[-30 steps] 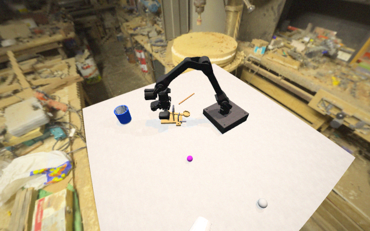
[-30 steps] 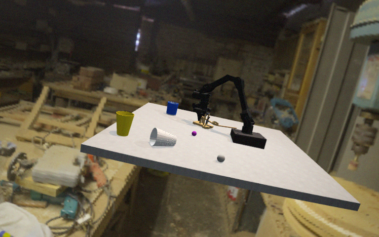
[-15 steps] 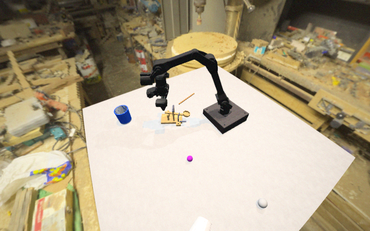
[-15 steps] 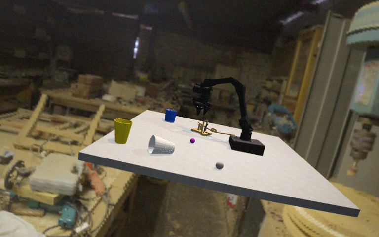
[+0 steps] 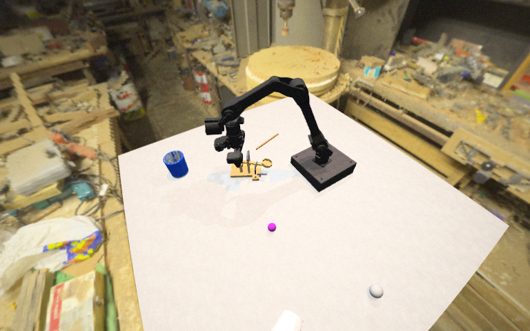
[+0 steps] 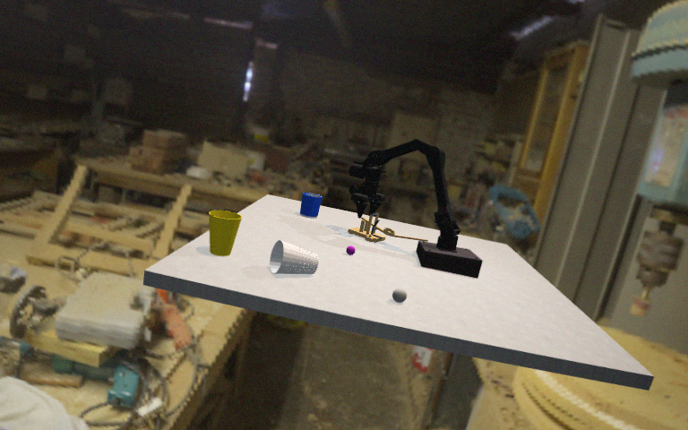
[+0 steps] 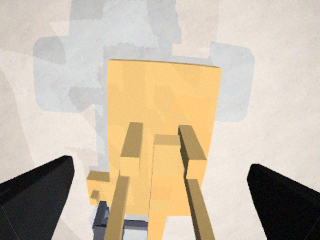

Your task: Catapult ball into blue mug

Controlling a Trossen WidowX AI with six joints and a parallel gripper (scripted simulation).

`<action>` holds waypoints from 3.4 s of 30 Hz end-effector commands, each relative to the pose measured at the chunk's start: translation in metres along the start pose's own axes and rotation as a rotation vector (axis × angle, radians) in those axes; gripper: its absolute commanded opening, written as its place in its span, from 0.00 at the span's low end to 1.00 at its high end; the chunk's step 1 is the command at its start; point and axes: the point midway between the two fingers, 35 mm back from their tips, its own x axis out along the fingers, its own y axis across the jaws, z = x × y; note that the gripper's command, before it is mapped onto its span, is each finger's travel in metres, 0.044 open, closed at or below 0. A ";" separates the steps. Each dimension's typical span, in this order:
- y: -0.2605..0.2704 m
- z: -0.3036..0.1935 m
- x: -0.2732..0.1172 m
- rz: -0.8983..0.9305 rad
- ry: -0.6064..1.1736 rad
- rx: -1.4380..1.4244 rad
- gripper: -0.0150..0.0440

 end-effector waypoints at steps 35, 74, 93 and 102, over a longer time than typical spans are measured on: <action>0.000 0.002 0.046 0.000 -0.014 0.001 0.82; 0.000 0.004 0.023 -0.002 -0.013 -0.002 0.25; 0.000 0.003 0.044 -0.003 -0.003 0.000 0.25; 0.000 0.003 0.044 -0.003 -0.003 0.000 0.65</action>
